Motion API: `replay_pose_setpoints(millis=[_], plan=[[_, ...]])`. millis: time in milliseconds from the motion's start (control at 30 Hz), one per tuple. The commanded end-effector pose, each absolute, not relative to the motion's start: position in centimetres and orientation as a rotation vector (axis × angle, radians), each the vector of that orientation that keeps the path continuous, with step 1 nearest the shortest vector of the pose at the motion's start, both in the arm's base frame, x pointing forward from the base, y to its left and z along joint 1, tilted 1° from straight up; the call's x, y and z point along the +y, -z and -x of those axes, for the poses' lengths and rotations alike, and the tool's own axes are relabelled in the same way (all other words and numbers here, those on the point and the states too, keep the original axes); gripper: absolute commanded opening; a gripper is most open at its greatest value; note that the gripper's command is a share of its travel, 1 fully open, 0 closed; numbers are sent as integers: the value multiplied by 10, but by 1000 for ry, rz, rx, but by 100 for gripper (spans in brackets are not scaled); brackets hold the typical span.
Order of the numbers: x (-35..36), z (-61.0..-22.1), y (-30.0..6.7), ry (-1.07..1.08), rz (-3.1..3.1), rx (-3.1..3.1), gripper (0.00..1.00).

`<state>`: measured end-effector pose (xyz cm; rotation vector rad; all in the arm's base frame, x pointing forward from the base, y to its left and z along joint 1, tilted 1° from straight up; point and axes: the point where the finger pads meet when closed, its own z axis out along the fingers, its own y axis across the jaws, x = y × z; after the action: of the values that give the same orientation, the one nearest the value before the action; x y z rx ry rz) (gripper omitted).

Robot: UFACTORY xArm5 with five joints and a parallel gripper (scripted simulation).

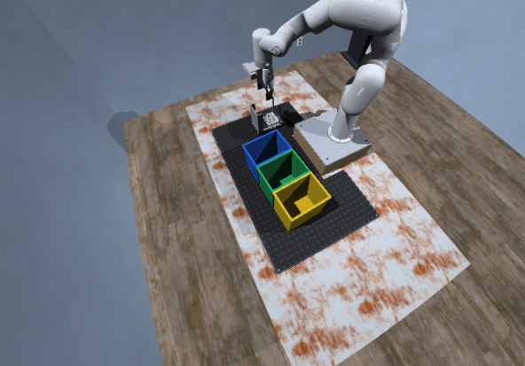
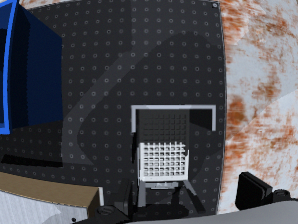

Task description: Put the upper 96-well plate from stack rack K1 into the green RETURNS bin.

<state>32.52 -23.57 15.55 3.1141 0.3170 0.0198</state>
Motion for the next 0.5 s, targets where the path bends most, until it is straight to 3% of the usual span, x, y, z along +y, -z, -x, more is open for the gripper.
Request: replay_pose_setpoints(millis=[0, 467], plan=[[-237, -327, -153, -26, -3110, 317, 100], [-237, -327, -131, -26, -3110, 317, 100]])
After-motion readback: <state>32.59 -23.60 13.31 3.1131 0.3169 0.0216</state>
